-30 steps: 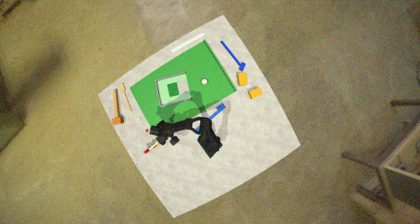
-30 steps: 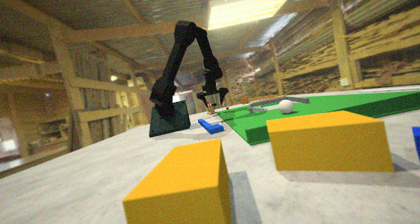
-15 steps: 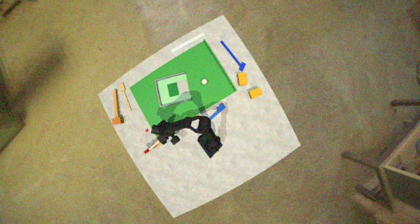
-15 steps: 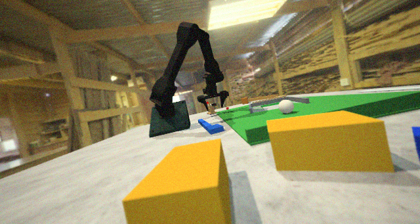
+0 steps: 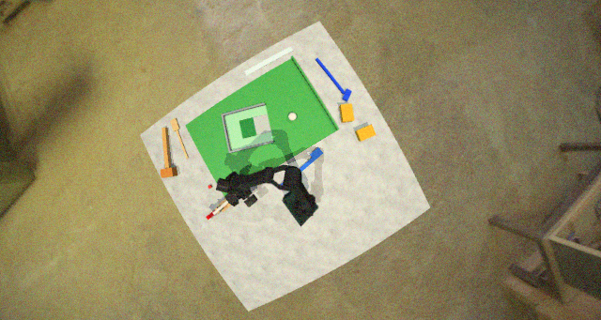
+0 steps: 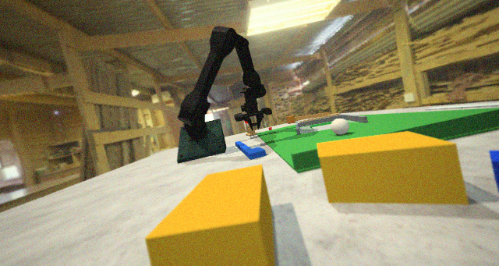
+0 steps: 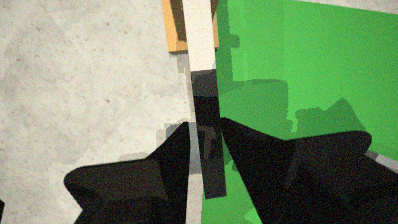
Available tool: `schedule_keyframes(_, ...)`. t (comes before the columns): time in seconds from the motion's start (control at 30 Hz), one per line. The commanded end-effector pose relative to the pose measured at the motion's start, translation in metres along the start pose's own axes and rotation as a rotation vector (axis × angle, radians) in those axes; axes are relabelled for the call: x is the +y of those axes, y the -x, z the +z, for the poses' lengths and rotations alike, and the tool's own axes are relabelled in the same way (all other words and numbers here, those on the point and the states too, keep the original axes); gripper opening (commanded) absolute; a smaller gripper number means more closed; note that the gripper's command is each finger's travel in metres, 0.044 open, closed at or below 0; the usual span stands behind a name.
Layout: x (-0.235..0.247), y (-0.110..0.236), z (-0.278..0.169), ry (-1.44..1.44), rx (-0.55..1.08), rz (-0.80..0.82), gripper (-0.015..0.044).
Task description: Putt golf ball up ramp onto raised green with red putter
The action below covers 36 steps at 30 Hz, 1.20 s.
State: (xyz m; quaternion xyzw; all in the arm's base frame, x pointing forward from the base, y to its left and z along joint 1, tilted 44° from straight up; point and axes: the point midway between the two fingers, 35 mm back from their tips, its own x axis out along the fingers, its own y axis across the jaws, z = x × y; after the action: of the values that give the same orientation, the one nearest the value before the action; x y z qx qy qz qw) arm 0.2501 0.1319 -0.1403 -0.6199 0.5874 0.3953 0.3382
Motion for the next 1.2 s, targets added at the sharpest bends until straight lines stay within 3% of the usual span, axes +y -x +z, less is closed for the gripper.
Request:
schedule_keyframes(0.0,0.000,0.000,0.000,0.000,0.000,0.000,0.0020)
schedule_keyframes(0.3,-0.001,0.006,0.002,0.000,-0.001,0.000,0.0000)
schedule_keyframes(0.77,-0.001,0.093,0.027,0.001,-0.004,0.001,0.0000)
schedule_keyframes(0.93,0.000,0.097,0.027,0.001,-0.004,0.001,0.0000)
schedule_keyframes(1.17,-0.015,0.108,-0.008,-0.169,0.008,-0.021,0.0000)
